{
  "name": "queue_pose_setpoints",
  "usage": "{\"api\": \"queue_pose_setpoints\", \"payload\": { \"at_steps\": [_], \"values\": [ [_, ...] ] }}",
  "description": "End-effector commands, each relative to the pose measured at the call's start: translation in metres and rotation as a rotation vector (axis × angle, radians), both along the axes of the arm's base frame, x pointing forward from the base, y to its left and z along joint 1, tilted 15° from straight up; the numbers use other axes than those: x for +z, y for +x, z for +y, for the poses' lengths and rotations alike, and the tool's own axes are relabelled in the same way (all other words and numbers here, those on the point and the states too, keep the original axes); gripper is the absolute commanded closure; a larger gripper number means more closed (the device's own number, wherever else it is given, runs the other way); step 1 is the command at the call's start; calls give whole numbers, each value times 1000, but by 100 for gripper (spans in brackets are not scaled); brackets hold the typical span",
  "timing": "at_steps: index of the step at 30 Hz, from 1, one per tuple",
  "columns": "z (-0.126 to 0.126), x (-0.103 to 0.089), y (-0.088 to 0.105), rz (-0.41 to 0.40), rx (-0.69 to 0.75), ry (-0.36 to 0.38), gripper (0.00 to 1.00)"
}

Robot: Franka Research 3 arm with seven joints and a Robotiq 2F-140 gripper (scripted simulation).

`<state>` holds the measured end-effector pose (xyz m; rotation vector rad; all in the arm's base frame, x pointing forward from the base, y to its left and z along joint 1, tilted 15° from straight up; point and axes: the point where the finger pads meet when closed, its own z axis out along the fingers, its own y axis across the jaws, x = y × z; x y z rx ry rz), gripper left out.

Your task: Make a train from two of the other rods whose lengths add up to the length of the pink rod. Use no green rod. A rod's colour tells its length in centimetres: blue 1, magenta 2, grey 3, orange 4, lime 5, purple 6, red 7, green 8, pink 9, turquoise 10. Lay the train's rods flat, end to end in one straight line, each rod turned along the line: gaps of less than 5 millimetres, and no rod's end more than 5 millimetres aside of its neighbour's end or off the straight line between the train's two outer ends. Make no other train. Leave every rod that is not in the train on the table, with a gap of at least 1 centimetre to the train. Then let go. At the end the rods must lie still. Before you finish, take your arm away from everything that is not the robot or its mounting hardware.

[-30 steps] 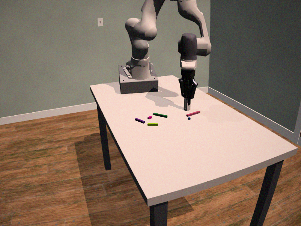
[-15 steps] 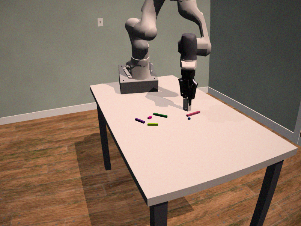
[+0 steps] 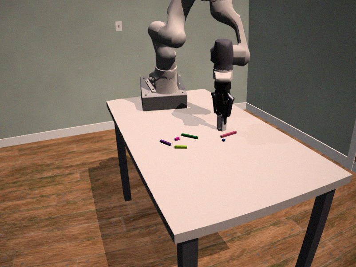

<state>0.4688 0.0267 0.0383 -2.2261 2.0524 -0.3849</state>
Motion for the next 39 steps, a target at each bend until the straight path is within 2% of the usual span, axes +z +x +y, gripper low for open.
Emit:
{"api": "queue_pose_setpoints", "payload": {
  "at_steps": [1,8,10,20,28,29,39],
  "values": [
    [1,4,-1,-1,2,0,85],
    [3,27,-6,-1,2,0,85],
    [3,27,-6,-1,2,0,85],
    [9,78,-19,-1,2,0,85],
    [10,85,-21,-1,2,0,85],
    [10,85,-21,-1,2,0,0],
    [10,85,-21,-1,2,0,0]
  ]
}}
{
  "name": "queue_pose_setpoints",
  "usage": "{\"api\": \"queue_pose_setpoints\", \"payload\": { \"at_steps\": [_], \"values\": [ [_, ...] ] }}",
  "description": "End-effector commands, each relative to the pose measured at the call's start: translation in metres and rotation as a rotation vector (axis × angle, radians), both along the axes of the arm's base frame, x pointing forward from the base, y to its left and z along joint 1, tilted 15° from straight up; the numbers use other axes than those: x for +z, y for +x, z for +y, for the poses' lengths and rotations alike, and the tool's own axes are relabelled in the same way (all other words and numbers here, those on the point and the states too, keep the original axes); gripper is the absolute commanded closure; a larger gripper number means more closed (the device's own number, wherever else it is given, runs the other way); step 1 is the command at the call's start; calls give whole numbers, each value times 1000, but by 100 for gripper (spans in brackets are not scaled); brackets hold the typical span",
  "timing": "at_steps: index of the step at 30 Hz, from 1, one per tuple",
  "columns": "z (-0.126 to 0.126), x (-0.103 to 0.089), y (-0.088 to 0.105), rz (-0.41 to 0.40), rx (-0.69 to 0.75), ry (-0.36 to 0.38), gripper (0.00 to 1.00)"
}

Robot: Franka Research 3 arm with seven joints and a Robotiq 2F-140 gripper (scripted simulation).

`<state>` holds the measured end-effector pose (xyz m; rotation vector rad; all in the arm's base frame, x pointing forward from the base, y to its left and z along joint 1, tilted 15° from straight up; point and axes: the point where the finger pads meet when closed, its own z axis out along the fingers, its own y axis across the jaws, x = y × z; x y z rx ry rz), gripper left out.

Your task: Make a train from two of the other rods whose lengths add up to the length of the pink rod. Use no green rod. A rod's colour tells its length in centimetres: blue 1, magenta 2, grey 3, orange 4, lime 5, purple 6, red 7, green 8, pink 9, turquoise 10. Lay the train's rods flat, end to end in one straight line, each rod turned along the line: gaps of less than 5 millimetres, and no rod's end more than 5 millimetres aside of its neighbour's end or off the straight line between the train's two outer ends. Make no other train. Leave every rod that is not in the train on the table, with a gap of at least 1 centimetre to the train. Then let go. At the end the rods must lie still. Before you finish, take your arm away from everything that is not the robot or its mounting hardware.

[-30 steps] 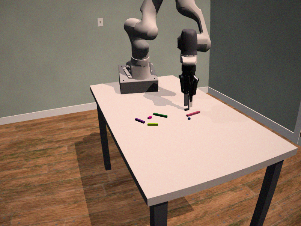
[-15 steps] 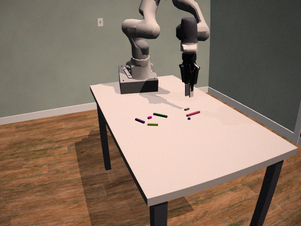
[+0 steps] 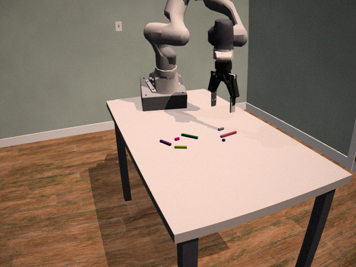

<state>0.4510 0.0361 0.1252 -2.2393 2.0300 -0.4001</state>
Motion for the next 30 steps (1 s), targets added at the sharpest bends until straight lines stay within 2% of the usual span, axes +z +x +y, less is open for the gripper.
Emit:
{"api": "queue_pose_setpoints", "payload": {
  "at_steps": [1,10,13,20,22,23,30],
  "values": [
    [0,-2,-3,8,-14,6,0],
    [-1,-2,-3,8,-20,8,0],
    [-33,0,5,-4,-185,56,0],
    [-76,1,11,-22,-393,114,0],
    [-76,1,11,-22,-393,114,0],
    [-92,2,13,-29,-465,133,0],
    [-131,3,13,-47,-645,180,0]
  ]
}}
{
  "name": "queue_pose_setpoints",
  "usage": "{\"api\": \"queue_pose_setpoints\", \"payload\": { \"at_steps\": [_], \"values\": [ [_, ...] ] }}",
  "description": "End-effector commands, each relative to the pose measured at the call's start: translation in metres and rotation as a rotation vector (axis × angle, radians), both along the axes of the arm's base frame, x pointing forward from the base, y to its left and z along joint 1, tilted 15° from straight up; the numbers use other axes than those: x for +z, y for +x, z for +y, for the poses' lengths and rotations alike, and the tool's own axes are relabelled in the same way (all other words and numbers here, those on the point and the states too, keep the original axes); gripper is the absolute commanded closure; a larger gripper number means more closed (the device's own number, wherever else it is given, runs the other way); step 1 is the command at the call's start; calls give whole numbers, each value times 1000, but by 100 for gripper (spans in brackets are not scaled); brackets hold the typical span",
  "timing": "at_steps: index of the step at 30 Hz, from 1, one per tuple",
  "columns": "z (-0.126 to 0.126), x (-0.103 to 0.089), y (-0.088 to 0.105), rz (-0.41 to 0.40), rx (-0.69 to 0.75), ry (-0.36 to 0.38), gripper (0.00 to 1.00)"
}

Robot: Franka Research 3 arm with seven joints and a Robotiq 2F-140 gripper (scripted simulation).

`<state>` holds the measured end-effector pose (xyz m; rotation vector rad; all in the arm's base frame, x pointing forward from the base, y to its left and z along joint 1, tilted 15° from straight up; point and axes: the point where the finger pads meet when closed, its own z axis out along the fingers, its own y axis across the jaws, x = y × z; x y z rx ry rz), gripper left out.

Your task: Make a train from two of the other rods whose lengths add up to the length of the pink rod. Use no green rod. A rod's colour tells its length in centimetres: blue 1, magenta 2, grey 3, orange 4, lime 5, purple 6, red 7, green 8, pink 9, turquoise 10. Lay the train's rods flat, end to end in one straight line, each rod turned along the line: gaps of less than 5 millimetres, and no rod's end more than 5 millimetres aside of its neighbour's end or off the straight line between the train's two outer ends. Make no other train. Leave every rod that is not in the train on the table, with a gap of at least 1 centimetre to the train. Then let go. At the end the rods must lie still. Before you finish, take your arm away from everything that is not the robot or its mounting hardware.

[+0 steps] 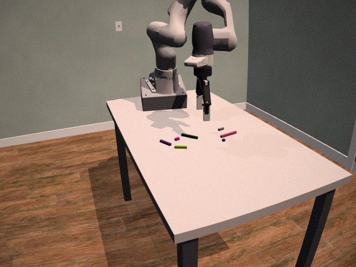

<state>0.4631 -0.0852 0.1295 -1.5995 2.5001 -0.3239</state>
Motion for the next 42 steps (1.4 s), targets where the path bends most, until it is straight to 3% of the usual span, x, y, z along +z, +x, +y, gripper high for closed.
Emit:
{"api": "queue_pose_setpoints", "payload": {
  "at_steps": [1,7,9,10,14,30,31,42],
  "values": [
    [-15,-2,1,-5,-160,48,0],
    [-50,-1,-2,-21,-315,86,0],
    [-50,-1,-2,-21,-315,86,0],
    [-65,-1,-4,-29,-382,103,0],
    [-86,-1,-8,-40,-478,126,0],
    [-170,-1,-33,-88,-849,210,0],
    [-170,-1,-33,-88,-849,210,85],
    [-170,-1,-33,-88,-849,210,85]
  ]
}}
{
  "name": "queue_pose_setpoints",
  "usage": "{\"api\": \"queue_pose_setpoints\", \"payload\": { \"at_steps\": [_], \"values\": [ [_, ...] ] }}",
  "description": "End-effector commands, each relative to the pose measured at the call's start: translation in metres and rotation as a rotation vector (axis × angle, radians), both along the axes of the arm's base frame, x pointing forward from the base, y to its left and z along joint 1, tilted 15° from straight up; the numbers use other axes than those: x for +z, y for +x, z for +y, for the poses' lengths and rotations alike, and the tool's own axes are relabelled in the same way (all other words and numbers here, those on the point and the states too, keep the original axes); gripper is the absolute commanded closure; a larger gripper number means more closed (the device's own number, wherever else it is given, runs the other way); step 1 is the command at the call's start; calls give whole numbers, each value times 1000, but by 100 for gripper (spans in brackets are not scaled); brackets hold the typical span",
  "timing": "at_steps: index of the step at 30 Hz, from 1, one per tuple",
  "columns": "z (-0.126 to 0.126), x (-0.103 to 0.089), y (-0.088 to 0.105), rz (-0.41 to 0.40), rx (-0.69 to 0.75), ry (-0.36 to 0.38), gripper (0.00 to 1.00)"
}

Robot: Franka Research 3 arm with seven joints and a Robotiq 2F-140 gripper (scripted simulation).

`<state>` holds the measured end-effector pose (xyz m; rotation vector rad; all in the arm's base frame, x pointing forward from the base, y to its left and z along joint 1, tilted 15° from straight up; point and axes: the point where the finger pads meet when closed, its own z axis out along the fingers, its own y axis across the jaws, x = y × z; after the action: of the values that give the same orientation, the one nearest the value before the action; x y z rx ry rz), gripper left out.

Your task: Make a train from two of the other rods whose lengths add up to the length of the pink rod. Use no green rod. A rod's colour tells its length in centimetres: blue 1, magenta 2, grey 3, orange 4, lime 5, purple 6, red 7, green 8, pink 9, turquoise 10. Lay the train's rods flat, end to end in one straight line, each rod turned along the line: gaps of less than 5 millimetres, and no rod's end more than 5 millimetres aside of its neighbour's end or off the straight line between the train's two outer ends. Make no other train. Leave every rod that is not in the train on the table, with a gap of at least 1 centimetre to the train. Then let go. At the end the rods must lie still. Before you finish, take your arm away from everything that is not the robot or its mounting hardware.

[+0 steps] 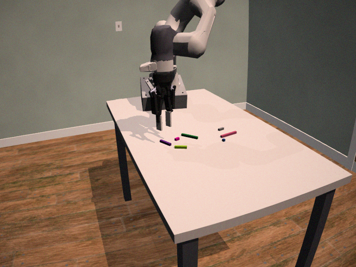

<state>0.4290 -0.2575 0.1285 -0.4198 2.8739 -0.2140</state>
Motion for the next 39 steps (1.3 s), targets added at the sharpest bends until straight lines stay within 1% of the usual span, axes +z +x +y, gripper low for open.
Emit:
{"api": "queue_pose_setpoints", "payload": {
  "at_steps": [1,27,39],
  "values": [
    [2,0,1,-3,-29,14,85],
    [2,-1,1,-3,-29,14,85],
    [1,-6,3,-2,-30,14,85]
  ]
}}
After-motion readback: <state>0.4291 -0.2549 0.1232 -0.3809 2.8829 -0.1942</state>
